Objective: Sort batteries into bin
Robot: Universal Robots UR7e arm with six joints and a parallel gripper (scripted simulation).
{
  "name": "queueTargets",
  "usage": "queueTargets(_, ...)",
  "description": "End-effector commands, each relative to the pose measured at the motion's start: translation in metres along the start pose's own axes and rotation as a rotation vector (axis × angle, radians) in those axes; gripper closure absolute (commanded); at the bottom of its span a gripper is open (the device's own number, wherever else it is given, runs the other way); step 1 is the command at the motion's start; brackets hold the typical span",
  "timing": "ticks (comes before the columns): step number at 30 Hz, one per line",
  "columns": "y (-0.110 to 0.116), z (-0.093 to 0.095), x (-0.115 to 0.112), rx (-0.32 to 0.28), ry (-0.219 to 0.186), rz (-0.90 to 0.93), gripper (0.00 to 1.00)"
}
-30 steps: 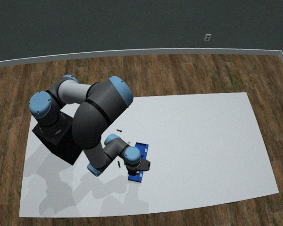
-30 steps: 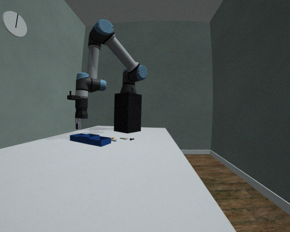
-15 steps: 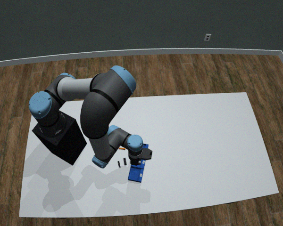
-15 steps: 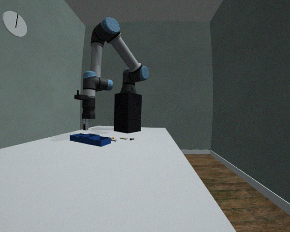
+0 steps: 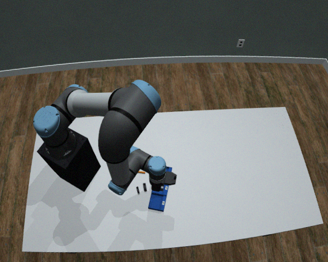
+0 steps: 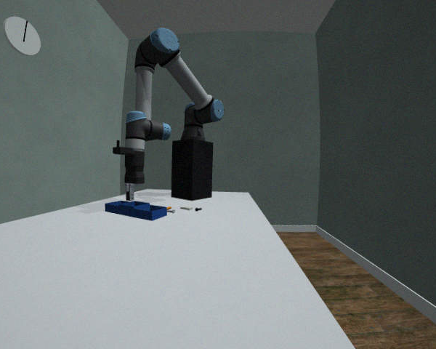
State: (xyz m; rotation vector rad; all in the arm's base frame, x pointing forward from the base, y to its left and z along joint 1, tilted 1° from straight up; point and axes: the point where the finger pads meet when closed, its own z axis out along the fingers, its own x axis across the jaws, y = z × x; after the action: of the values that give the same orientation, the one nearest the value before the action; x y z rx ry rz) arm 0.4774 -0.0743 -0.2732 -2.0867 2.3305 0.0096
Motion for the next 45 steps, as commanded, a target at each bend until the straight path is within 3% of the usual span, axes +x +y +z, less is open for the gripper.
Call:
queueTargets(1, -0.001, 0.011, 0.0, 0.001, 0.0, 0.0, 0.69)
queueTargets(12, -0.001, 0.034, 0.0, 0.001, 0.0, 0.0, 0.69)
queueTargets(45, -0.001, 0.034, 0.0, 0.001, 0.0, 0.0, 0.69)
